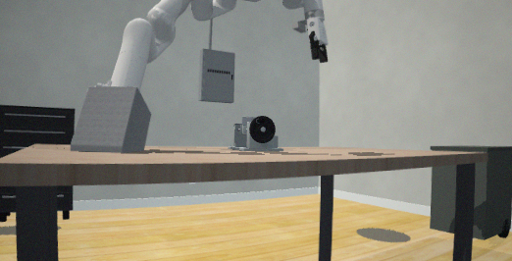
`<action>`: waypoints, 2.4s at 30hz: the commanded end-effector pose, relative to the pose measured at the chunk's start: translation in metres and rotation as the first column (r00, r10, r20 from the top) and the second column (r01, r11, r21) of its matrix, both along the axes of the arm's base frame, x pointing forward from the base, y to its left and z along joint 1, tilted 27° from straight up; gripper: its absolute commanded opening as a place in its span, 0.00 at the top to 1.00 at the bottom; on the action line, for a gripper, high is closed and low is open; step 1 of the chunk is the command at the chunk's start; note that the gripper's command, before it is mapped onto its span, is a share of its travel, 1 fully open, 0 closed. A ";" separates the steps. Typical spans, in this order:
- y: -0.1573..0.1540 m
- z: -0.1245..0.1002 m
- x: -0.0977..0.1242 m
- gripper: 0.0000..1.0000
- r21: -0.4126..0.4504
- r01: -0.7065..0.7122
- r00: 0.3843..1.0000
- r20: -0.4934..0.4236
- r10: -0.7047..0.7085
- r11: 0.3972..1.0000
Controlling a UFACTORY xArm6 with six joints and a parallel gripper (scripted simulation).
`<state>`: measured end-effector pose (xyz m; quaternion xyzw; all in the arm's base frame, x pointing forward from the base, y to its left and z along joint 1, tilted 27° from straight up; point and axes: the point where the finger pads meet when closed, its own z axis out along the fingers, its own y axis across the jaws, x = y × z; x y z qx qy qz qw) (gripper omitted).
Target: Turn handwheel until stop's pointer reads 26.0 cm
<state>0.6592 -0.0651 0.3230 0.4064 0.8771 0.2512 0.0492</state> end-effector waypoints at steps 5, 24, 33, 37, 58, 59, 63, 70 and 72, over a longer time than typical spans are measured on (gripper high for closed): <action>-0.001 0.003 0.000 0.00 -0.001 0.001 1.000 0.005 -0.001 1.000; -0.001 0.003 0.000 0.00 -0.001 0.001 1.000 0.005 -0.001 1.000; -0.001 0.003 0.000 0.00 -0.001 0.001 1.000 0.005 -0.001 1.000; -0.001 0.002 0.000 0.00 -0.002 -0.001 1.000 0.006 0.001 1.000; -0.003 -0.029 -0.027 0.00 -0.149 -0.382 0.905 0.140 0.402 0.912; -0.003 -0.029 -0.027 0.00 -0.149 -0.382 0.905 0.140 0.402 0.912; -0.003 -0.037 -0.035 0.00 -0.192 -0.466 0.852 0.164 0.496 0.864; -0.004 -0.051 -0.050 0.00 -0.267 -0.588 0.743 0.194 0.640 0.764; -0.004 -0.051 -0.050 0.00 -0.267 -0.588 0.743 0.194 0.640 0.764</action>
